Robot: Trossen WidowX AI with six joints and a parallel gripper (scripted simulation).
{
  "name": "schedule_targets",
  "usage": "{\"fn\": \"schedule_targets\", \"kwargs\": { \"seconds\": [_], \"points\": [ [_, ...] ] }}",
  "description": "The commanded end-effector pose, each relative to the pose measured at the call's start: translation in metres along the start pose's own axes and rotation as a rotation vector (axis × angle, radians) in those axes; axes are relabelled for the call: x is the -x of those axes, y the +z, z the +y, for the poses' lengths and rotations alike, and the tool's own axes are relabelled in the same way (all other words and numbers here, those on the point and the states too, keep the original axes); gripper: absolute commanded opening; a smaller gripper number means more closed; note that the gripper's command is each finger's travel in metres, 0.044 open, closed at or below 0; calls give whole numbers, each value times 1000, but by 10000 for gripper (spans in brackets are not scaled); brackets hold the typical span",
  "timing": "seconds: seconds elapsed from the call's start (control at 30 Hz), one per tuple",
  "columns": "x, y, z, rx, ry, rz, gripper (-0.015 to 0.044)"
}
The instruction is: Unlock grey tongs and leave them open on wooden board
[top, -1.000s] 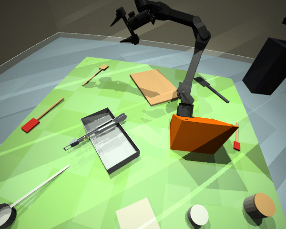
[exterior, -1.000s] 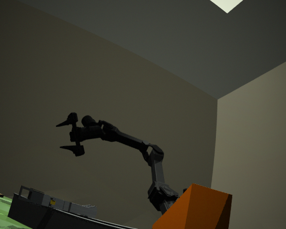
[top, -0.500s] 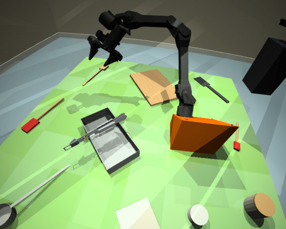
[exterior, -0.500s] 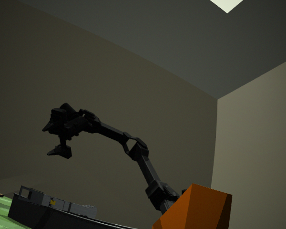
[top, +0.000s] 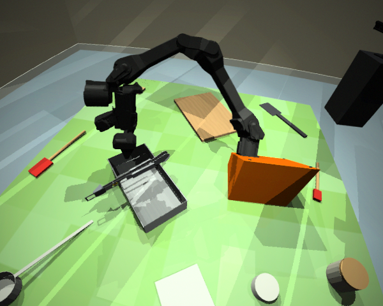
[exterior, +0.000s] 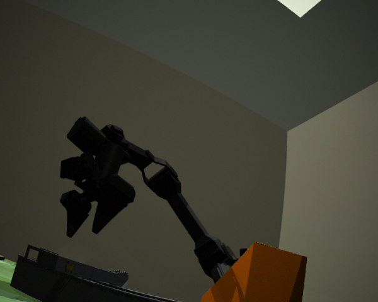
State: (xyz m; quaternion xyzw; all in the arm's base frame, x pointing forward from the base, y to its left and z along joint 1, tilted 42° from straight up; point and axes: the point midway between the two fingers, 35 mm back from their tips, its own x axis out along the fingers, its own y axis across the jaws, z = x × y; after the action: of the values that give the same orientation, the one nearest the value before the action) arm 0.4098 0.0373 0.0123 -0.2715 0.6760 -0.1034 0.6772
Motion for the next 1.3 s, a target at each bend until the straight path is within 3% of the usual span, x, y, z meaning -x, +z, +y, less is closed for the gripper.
{"fn": "schedule_targets", "kwargs": {
  "seconds": [0.0,0.1,0.63,1.27],
  "points": [
    [-29,-15,44,307,-85,119,440],
    [-41,-23,60,450,-124,174,440],
    [-40,-23,49,450,-124,174,440],
    [-69,-26,44,450,-124,174,440]
  ]
}}
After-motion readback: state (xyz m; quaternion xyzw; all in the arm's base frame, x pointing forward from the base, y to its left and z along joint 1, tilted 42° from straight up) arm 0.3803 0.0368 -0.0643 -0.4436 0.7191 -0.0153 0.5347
